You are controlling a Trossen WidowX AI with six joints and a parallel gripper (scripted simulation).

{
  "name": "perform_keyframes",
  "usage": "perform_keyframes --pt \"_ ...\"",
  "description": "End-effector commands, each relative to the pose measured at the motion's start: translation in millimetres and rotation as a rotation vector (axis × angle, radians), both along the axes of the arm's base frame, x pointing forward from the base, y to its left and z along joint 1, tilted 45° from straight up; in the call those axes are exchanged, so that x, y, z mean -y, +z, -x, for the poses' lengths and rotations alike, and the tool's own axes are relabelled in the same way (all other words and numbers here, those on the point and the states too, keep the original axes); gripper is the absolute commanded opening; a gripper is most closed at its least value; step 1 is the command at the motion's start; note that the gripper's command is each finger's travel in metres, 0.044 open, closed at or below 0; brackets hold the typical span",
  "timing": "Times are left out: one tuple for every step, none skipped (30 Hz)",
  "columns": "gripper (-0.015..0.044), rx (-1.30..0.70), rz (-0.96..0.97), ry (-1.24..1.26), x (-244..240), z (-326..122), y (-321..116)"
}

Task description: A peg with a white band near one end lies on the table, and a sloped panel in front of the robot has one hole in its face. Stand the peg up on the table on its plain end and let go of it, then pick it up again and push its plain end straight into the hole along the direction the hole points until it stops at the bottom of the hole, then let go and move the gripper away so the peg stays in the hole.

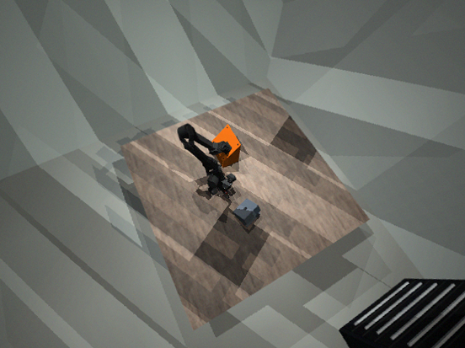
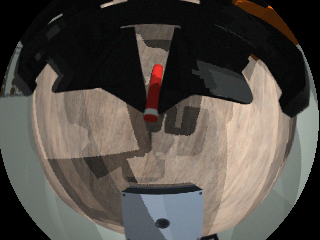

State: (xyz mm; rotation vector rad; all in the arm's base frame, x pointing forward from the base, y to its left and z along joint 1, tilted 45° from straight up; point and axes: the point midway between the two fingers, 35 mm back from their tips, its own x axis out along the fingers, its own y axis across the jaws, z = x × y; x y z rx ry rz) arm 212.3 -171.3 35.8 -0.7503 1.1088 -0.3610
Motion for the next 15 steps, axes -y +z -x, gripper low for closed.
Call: perform_keyframes --pt "0.0051 0.026 -0.003 0.03 -1.6 2.0 1.1" --pt "0.0051 0.032 -0.004 0.036 -1.8 2.5 1.4" --pt "0.0051 0.038 -0.005 0.042 -2.0 3.1 1.7" --pt "0.0051 0.044 -0.006 0.048 -2.2 3.6 2.0" --pt "0.0051 0.05 -0.007 0.054 -2.4 4.2 2.3" --pt "0.0051 0.056 -0.008 0.06 -2.7 4.8 2.6" --pt "0.0051 0.062 -0.009 0.067 -2.9 5.3 2.9" --pt "0.0051 0.068 -0.009 0.073 -3.1 5.9 3.2" --pt "0.0051 0.074 -0.01 0.079 -3.3 6.5 3.5" --pt "0.0051 0.08 -0.011 0.085 -3.5 7.1 3.8" --pt "0.0051 0.086 -0.012 0.091 -3.6 7.6 4.1" --pt "0.0051 0.093 -0.013 0.097 -3.8 8.2 4.3" --pt "0.0051 0.099 -0.014 0.103 -4.0 8.8 4.6" --pt "0.0051 0.105 -0.014 0.109 -4.2 9.4 4.9" --pt "0.0051 0.111 -0.015 0.115 -4.4 10.0 5.1"
